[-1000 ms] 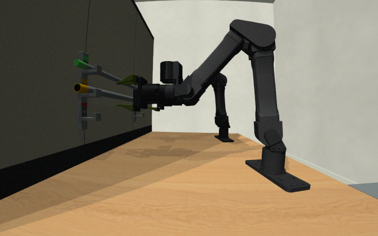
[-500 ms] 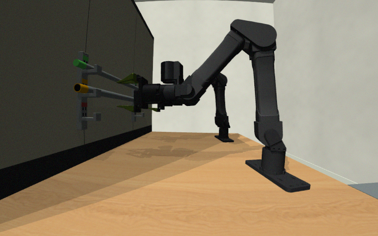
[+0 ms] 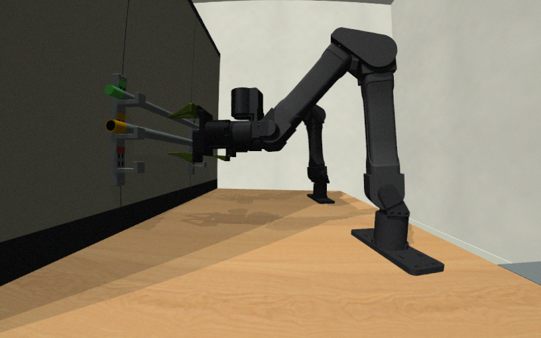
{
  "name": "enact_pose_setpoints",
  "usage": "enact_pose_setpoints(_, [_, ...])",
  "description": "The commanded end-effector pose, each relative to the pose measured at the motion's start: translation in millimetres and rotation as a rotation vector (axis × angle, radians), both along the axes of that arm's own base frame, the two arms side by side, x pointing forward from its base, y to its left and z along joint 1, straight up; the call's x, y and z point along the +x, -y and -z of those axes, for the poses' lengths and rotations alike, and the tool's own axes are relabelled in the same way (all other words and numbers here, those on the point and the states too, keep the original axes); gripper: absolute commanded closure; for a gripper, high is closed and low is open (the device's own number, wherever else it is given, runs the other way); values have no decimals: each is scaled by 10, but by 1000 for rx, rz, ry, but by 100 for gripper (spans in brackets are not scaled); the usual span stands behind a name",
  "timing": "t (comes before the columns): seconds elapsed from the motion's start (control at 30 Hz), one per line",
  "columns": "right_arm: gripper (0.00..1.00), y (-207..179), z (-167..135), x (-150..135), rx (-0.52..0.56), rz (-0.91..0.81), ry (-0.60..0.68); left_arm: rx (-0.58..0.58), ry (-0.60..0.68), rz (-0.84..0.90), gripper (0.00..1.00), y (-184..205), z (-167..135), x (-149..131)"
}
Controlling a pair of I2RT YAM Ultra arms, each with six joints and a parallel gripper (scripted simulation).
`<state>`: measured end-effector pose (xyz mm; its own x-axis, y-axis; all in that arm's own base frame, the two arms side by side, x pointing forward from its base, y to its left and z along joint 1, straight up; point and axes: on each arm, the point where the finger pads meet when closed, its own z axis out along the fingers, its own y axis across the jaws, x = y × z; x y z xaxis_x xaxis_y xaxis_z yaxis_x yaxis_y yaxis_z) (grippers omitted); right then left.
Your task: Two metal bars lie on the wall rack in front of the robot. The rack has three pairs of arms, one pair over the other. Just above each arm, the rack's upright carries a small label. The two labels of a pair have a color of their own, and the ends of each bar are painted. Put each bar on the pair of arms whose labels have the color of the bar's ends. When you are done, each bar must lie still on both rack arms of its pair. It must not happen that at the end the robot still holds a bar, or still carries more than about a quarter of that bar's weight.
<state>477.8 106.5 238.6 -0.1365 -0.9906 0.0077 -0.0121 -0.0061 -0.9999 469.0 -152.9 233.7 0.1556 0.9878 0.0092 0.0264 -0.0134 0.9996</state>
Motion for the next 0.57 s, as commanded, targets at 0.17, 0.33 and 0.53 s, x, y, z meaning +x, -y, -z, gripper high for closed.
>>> enact_pose_setpoints(0.17, [5, -5, -58, -83, 6, -3, 12, -14, 26, 3, 6, 12, -106, -65])
enact_pose_setpoints(0.33, [2, -6, -58, -92, 6, -3, 12, -14, 26, 3, 3, 11, -106, -74])
enact_pose_setpoints(0.53, [0, -8, -58, -102, 6, -3, 12, -14, 26, 3, 0, 10, -106, -83])
